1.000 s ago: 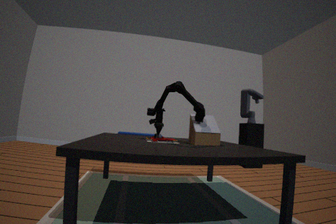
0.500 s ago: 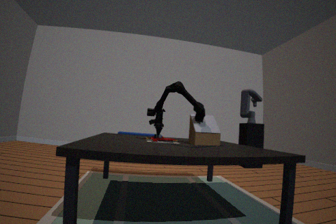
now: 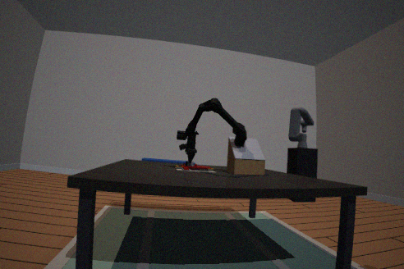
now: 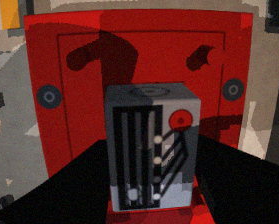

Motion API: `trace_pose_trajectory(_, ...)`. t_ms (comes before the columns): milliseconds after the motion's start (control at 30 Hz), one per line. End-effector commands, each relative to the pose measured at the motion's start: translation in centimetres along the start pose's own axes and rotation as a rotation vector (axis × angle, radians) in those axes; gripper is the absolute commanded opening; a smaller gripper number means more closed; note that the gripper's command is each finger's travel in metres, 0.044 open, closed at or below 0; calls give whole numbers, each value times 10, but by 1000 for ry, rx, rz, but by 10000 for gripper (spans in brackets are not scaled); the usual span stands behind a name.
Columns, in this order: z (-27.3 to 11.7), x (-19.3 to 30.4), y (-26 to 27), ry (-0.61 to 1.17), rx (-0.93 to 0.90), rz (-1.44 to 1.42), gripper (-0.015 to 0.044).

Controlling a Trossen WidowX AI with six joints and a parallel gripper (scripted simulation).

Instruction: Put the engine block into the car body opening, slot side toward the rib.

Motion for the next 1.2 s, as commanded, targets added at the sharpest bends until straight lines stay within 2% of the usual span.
trace_pose_trajectory(0, 1, 1, 0, 0, -3, 7, 158)
trace_pose_trajectory(733, 4, 1, 0, 0, -3, 3, 158)
trace_pose_trajectory(1067, 4, 1, 0, 0, -1, 2, 420)
trace_pose_trajectory(1100, 4, 1, 0, 0, -1, 2, 440)
trace_pose_trajectory(1167, 4, 1, 0, 0, -1, 2, 440)
Point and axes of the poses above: the point midway between the two fingers, 35 mm back from their tips, its own z axis out along the fingers, its own y axis across the jaws, x = y × z, the point moved 8 cm from there along -z, back along the fingers, and after that the axes turned 5 degrees about -z, right-handed, at the moved point
